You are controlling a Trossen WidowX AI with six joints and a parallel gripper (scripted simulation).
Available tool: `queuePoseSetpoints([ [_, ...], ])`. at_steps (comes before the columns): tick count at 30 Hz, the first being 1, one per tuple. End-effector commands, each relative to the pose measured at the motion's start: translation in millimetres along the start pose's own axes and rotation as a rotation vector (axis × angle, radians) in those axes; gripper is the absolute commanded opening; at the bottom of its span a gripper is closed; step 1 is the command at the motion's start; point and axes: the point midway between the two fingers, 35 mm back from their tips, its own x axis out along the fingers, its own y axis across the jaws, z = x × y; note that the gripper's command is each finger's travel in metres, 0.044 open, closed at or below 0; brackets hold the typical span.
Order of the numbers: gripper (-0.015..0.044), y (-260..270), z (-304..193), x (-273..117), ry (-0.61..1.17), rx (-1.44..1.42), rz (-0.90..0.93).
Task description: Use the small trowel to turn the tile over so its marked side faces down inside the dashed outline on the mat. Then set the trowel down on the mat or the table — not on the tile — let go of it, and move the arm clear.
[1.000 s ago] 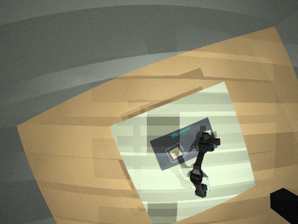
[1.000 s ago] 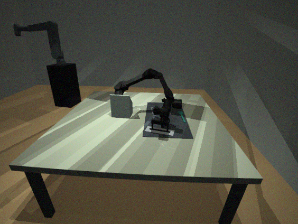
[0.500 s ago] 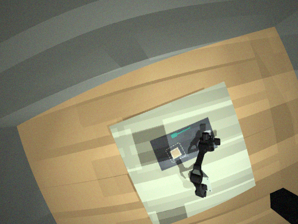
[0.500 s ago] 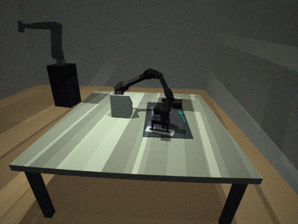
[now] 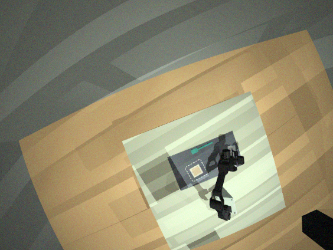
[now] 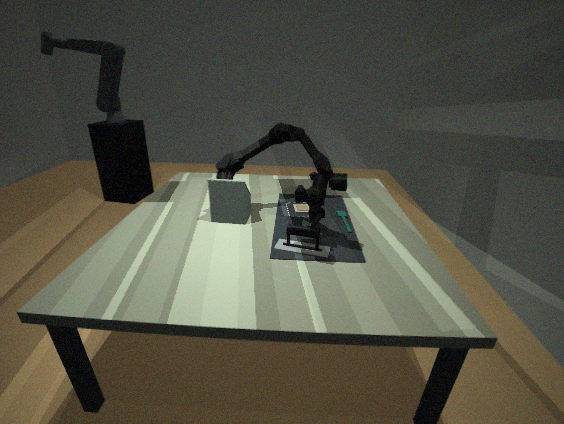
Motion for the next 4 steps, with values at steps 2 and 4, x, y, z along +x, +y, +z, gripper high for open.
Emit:
queuePoseSetpoints([
  [2, 0.0300, 23, 20, -26, -0.012, 0.001, -0.001],
  [4, 0.0300, 42, 36, -47, -0.009, 0.001, 0.000],
])
